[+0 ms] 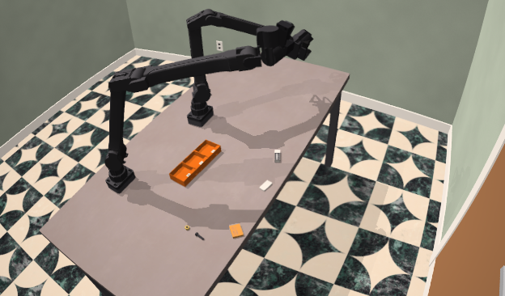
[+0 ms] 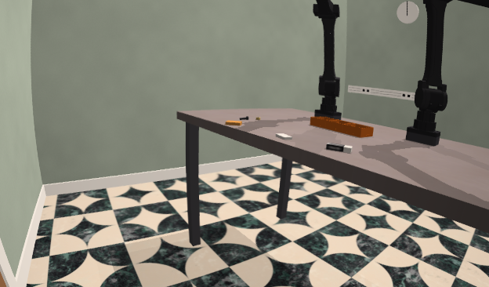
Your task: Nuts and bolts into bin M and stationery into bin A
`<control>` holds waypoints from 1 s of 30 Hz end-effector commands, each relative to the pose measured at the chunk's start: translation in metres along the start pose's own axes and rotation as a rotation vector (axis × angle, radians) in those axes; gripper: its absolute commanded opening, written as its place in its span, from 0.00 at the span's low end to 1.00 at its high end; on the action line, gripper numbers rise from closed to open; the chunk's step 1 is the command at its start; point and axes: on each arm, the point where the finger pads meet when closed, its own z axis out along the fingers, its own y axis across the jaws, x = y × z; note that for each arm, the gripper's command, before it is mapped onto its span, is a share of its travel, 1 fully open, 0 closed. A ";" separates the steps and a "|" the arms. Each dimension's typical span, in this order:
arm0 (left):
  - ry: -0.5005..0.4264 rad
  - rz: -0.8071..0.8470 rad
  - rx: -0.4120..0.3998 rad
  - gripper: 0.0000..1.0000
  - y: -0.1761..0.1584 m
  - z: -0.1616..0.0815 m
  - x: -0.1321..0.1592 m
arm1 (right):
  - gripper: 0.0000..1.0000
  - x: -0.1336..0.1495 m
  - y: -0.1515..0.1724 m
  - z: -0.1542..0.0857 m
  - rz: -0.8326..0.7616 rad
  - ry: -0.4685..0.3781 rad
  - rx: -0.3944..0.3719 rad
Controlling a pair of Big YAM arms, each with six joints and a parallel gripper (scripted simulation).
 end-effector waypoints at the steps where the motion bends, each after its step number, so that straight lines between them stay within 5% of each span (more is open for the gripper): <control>1: -0.007 -0.010 0.001 1.00 0.002 -0.002 -0.005 | 1.00 -0.033 0.025 -0.015 -0.031 -0.004 0.026; 30: -0.007 -0.010 0.001 1.00 0.002 -0.002 -0.005 | 1.00 -0.089 0.114 -0.114 0.058 0.105 0.361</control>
